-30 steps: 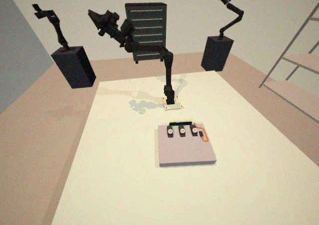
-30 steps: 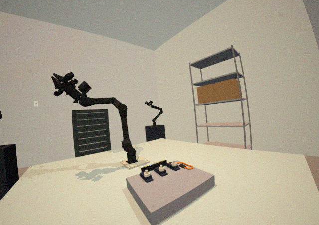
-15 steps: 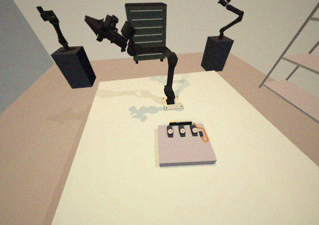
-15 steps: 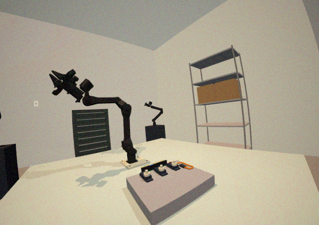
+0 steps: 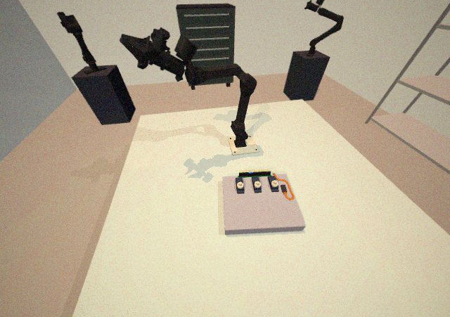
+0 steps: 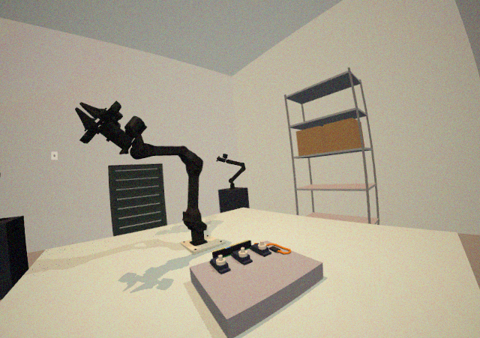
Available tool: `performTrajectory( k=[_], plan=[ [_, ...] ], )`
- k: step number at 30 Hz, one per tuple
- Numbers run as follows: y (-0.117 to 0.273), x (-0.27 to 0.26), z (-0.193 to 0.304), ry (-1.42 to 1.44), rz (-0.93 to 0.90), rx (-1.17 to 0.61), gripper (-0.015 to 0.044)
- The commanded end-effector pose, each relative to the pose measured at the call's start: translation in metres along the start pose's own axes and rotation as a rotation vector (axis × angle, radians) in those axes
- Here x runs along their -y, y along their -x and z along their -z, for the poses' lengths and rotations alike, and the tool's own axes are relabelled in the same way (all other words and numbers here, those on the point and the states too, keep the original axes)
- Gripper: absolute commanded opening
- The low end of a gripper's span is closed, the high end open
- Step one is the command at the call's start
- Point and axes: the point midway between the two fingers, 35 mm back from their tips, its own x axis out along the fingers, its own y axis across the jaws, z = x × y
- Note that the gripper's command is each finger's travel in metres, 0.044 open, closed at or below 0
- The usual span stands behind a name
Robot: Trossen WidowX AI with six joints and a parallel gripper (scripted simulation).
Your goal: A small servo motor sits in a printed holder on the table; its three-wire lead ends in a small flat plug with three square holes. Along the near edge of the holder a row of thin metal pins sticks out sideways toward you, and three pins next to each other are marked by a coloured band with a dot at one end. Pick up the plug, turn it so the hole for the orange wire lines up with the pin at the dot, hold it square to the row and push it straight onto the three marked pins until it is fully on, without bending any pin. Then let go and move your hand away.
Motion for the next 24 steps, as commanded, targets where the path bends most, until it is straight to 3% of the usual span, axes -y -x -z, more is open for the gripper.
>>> performTrajectory(
  k=[1,24],
  plan=[
    [0.005,-0.018,0.012,-0.003,-0.022,-0.029,0.0115],
    [0.049,-0.109,0.092,-0.031,-0.17,-0.246,0.0115]
  ],
)
